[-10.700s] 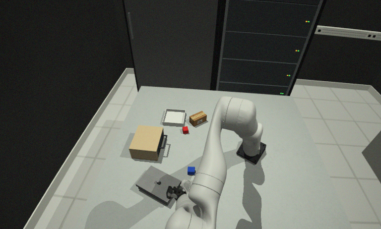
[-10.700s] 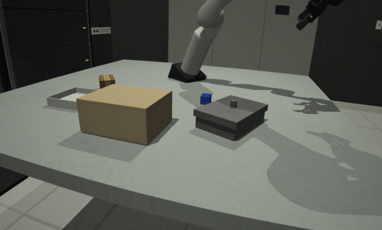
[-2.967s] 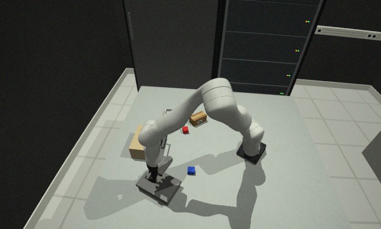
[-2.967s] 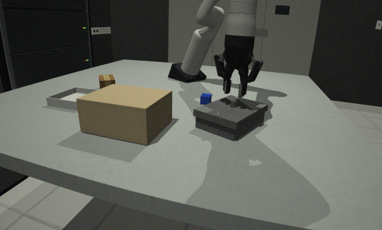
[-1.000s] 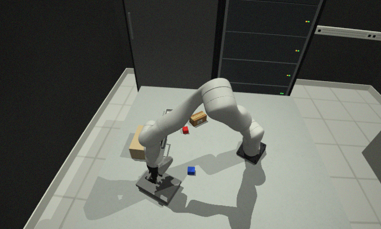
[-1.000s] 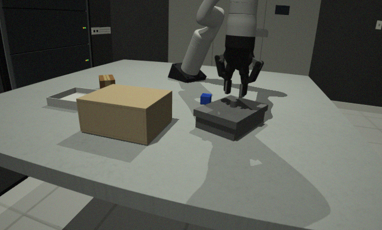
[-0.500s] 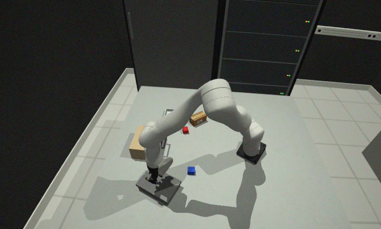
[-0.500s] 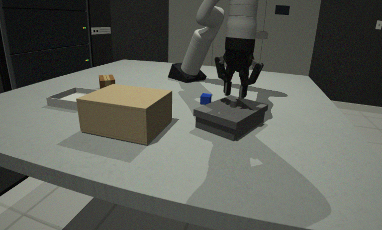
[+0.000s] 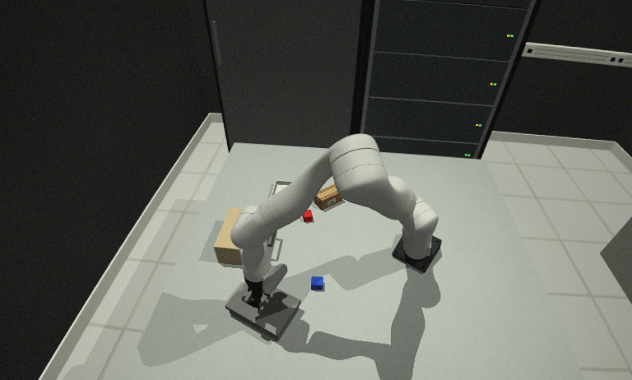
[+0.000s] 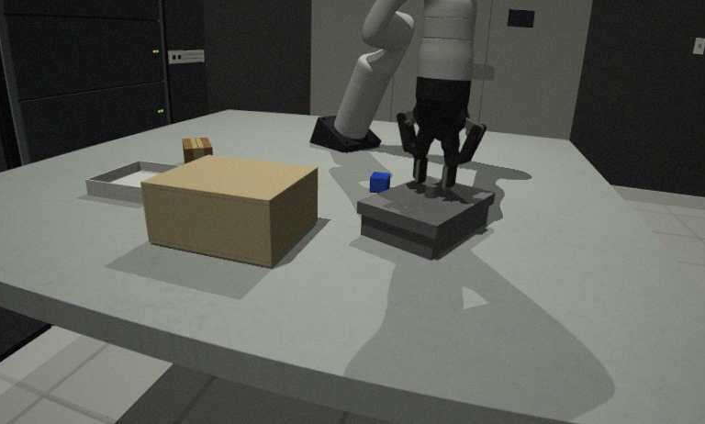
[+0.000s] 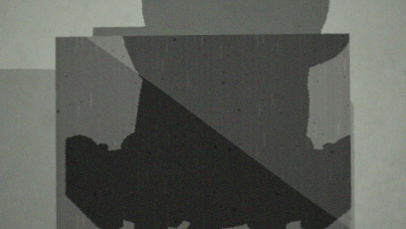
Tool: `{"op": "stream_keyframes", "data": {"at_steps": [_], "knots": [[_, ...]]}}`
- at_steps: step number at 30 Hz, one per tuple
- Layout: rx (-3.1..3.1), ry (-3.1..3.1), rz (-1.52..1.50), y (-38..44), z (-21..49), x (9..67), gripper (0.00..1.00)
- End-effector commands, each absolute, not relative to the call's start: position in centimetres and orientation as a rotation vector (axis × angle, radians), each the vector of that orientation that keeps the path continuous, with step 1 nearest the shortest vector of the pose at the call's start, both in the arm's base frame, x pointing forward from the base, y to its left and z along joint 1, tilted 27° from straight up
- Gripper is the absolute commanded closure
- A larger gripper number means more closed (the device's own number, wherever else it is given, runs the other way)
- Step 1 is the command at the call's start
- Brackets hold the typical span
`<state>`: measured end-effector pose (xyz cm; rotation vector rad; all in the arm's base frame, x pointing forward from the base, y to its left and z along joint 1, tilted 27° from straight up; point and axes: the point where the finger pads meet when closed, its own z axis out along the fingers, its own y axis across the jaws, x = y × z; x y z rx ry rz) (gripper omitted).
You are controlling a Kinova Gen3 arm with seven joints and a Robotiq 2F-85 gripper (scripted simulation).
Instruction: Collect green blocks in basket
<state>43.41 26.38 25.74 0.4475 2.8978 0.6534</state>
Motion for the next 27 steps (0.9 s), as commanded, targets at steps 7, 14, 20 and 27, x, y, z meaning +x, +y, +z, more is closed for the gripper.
{"op": "stream_keyframes", "data": {"at_steps": [7,14,20,27], "knots": [[0.451,2.893,0.658,26.6,25.12,43.67,0.52],[0.45,2.892,0.659,26.75,24.89,43.76,0.52],[0.449,2.89,0.66,26.81,24.88,43.8,0.52],[0.449,2.89,0.661,26.83,24.83,43.81,0.52]]}}
